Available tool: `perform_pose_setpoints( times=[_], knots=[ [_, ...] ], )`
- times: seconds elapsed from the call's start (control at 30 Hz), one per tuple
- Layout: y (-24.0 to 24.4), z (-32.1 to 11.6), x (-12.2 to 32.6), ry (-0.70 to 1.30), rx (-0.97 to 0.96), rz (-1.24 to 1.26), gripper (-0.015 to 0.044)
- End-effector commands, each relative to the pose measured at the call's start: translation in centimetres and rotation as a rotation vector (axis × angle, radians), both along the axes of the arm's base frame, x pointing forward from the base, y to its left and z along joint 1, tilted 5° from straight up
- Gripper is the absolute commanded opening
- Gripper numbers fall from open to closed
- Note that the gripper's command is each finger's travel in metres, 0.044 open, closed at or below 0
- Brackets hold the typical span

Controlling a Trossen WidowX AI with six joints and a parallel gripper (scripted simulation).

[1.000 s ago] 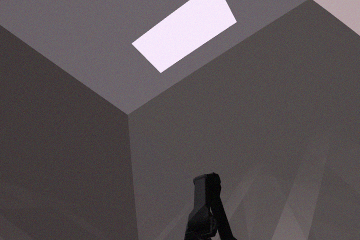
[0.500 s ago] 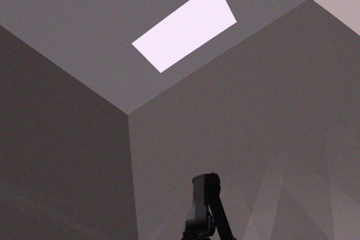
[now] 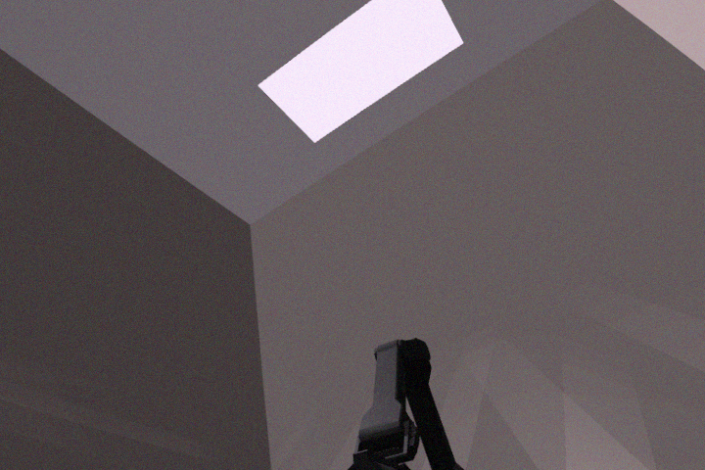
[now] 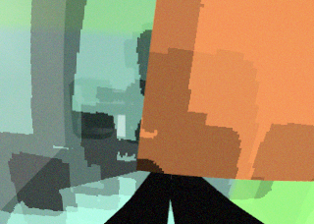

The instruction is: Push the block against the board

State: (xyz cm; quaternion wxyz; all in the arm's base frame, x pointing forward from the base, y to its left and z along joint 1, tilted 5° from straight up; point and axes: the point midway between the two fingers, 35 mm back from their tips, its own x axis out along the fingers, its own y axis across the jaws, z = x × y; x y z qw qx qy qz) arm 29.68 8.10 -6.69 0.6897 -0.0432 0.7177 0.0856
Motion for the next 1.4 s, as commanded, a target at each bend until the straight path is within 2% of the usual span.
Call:
perform_pose_setpoints(
  times=[0.0, 1.1, 1.17, 1.27, 1.37],
  knots=[
    [0.1, 0.0, 0.3, -0.005, 0.001, 0.003, 0.0],
    [-0.9, 0.0, -4.6, -0.001, 0.0, 0.003, 0.0],
    [-0.8, 0.9, -4.0, -0.001, 0.0, 0.006, 0.0],
    [-1.0, 4.6, -3.8, -0.002, 0.0, 0.004, 0.0],
    [-1.1, 5.5, -3.8, -0.002, 0.0, 0.003, 0.0]
  ],
)
